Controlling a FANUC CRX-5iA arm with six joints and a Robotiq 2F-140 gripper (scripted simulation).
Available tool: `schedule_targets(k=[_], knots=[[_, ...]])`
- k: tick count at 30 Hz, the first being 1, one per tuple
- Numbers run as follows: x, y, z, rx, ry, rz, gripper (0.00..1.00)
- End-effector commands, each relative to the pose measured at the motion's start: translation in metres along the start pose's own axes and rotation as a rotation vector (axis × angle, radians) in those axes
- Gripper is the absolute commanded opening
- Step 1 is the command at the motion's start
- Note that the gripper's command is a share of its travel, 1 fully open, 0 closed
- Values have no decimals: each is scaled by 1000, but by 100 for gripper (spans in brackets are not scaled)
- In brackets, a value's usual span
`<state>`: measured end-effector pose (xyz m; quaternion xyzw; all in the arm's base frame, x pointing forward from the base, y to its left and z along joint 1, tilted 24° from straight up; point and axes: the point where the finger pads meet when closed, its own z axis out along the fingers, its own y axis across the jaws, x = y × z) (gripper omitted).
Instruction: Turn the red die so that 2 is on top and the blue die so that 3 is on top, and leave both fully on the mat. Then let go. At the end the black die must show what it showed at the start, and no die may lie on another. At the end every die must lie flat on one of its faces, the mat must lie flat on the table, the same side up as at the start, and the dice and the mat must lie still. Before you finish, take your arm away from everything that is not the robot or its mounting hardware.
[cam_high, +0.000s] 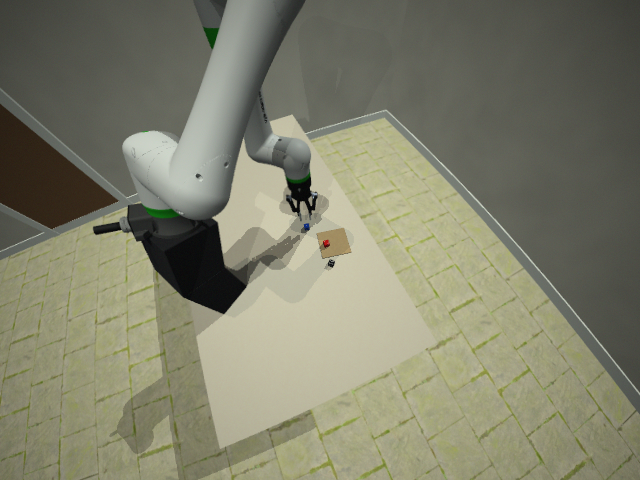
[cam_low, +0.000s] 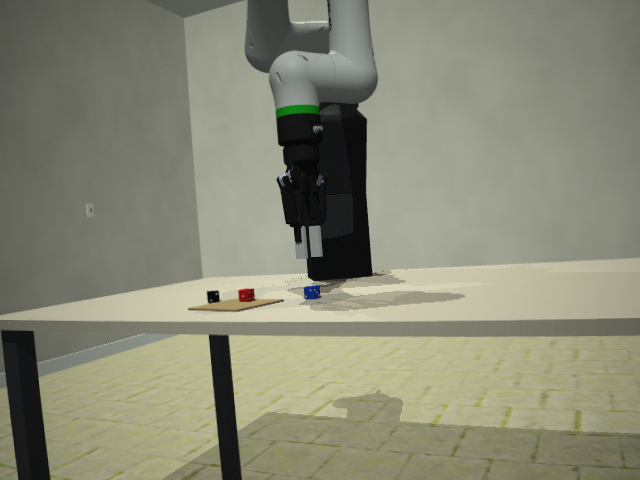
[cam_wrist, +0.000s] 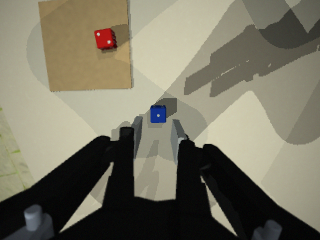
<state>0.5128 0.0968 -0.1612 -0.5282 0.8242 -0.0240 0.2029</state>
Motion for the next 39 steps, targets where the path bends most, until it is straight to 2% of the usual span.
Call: schedule_targets(k=[1,17,39], knots=[[0,0,0,1,0,0,25],[0,0,10,2,1,0,25],[0,1,45,2,1,0,25]])
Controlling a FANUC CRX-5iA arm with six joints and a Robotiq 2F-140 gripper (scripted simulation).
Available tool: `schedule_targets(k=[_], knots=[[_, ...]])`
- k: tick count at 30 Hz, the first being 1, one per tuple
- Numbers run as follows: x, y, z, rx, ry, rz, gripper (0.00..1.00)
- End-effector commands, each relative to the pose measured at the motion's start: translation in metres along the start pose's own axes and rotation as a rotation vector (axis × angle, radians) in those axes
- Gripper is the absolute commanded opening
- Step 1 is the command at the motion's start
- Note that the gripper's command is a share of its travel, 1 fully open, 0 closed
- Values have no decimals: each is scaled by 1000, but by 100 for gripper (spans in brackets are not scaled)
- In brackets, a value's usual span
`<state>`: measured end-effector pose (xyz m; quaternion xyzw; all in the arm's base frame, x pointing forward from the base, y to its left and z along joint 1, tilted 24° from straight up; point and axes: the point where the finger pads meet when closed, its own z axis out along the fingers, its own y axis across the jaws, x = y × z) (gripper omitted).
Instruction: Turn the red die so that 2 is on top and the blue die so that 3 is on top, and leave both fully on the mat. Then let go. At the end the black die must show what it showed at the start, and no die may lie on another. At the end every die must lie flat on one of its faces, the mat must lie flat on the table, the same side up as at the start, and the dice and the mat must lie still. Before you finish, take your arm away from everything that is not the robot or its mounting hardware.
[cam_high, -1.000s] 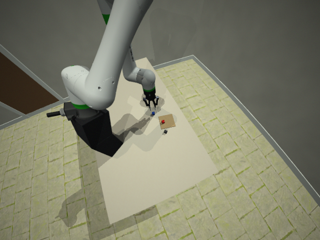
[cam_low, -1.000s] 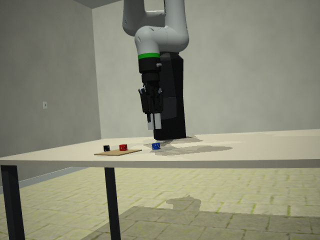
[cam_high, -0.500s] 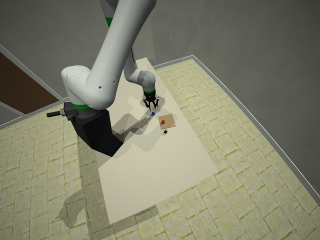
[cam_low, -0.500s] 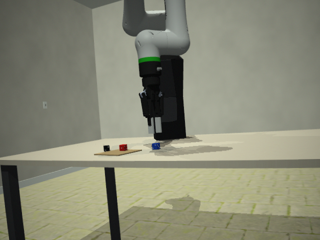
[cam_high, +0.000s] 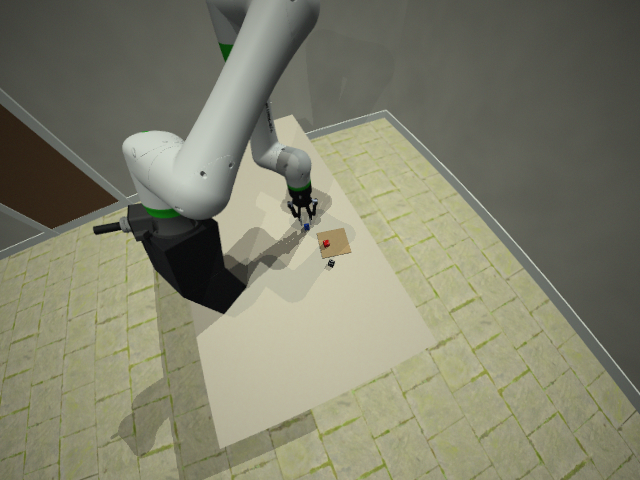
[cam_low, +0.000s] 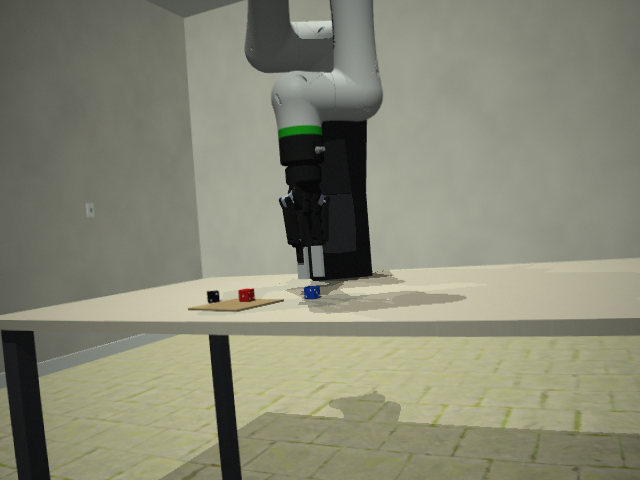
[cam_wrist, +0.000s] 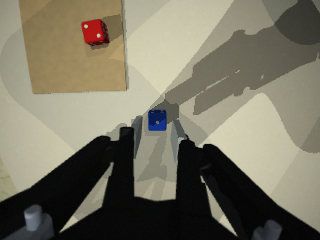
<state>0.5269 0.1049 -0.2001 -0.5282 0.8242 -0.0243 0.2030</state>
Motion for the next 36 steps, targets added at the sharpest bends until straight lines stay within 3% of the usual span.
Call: schedule_targets(k=[1,36], knots=[[0,0,4,2,1,0,25],[0,0,10,2,1,0,25]])
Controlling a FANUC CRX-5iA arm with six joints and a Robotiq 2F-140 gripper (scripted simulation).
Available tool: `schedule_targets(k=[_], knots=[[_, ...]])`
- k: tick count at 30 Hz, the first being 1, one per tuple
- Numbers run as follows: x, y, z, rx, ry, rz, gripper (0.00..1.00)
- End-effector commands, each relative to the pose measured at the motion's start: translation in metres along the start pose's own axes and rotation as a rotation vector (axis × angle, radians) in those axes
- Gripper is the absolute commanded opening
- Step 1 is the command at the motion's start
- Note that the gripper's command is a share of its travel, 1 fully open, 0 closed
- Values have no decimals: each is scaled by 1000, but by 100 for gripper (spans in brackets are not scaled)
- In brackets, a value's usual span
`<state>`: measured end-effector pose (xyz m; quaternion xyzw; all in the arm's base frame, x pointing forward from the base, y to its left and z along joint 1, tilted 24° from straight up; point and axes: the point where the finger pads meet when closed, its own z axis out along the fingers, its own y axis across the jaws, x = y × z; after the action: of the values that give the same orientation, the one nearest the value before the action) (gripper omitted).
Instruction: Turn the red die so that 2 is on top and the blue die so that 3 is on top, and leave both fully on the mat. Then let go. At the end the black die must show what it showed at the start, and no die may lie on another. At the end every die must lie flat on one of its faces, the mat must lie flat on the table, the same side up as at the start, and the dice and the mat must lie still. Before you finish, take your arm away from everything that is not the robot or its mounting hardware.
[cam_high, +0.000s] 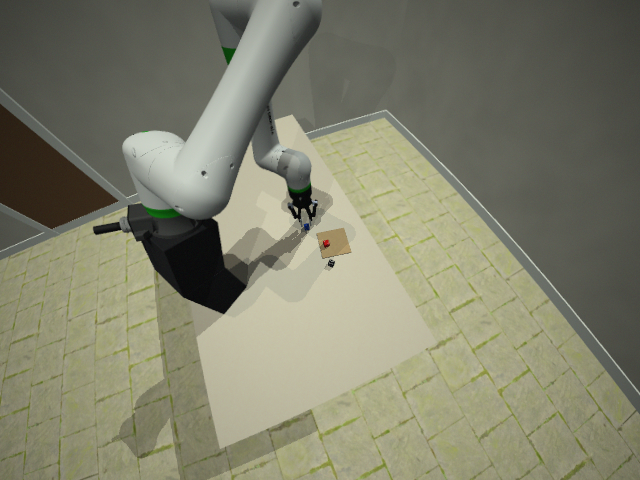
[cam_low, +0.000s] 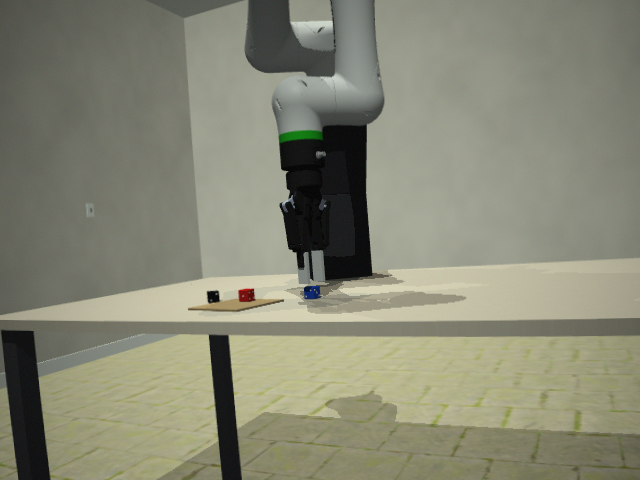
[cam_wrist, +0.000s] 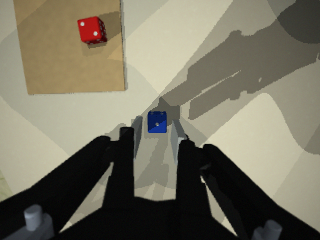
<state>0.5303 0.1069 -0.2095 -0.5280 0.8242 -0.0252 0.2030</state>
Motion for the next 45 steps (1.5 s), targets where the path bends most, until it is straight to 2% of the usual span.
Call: schedule_targets(k=[1,21,45], knots=[[0,0,0,0,0,0,25],[0,0,2,0,0,0,25],[0,0,28,0,0,0,25]])
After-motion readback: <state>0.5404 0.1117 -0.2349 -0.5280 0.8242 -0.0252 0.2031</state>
